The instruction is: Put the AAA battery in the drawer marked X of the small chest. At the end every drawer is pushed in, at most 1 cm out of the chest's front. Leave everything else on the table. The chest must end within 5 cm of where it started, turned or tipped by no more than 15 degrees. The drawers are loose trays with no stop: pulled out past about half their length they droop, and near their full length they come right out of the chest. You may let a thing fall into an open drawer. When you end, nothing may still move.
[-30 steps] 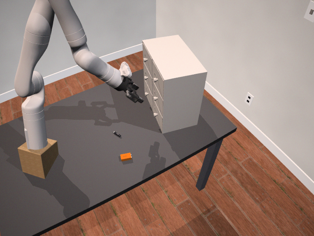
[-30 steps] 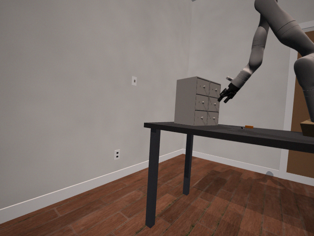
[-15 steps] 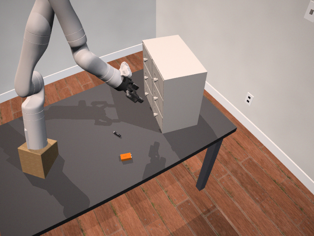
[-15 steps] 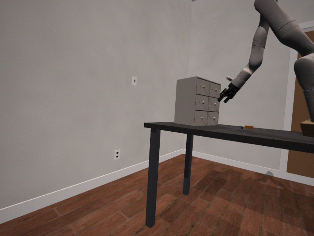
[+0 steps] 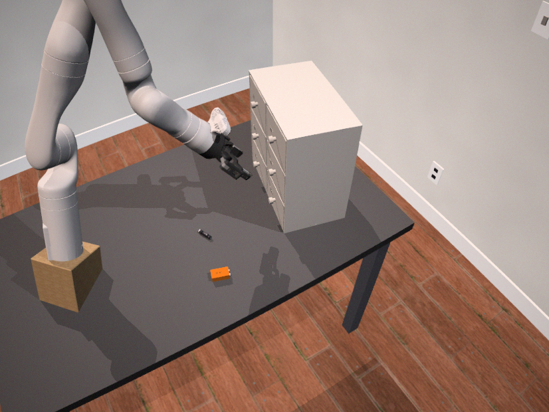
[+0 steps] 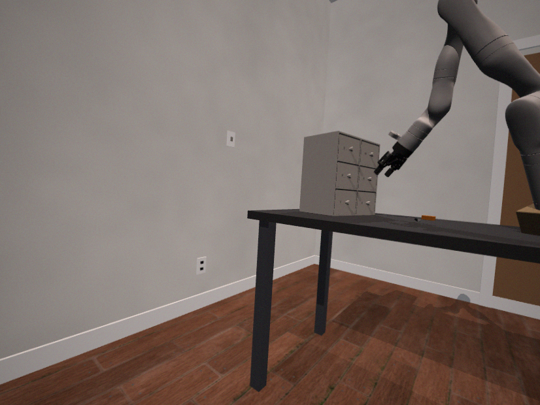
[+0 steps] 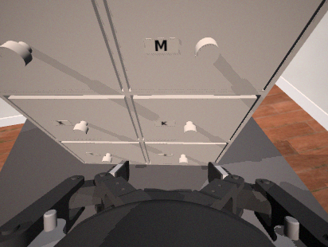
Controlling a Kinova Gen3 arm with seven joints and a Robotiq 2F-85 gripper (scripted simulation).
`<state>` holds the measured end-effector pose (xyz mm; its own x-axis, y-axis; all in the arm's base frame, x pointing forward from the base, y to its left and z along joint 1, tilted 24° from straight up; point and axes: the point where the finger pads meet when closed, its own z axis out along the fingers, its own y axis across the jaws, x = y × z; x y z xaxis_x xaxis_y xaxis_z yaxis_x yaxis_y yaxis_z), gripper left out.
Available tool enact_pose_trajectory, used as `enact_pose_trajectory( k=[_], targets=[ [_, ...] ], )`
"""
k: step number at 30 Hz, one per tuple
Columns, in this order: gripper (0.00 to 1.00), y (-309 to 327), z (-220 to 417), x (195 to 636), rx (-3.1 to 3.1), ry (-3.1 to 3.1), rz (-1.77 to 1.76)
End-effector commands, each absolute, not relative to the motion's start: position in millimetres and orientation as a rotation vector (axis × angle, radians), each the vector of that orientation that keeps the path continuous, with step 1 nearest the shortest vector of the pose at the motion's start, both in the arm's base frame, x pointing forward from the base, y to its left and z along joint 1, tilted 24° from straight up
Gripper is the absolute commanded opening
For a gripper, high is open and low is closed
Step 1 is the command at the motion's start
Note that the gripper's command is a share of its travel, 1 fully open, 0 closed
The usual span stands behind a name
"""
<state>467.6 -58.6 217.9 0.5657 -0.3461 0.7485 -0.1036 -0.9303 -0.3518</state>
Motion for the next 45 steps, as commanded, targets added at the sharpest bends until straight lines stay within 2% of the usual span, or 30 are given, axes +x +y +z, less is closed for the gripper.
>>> enact_pose_trajectory(
  k=[1, 45],
  targets=[
    [1.00, -58.9, 218.7, 467.7, -2.532, 0.373, -1.297],
    [1.00, -66.1, 247.7, 424.5, -2.678, 0.310, -0.891]
  ],
)
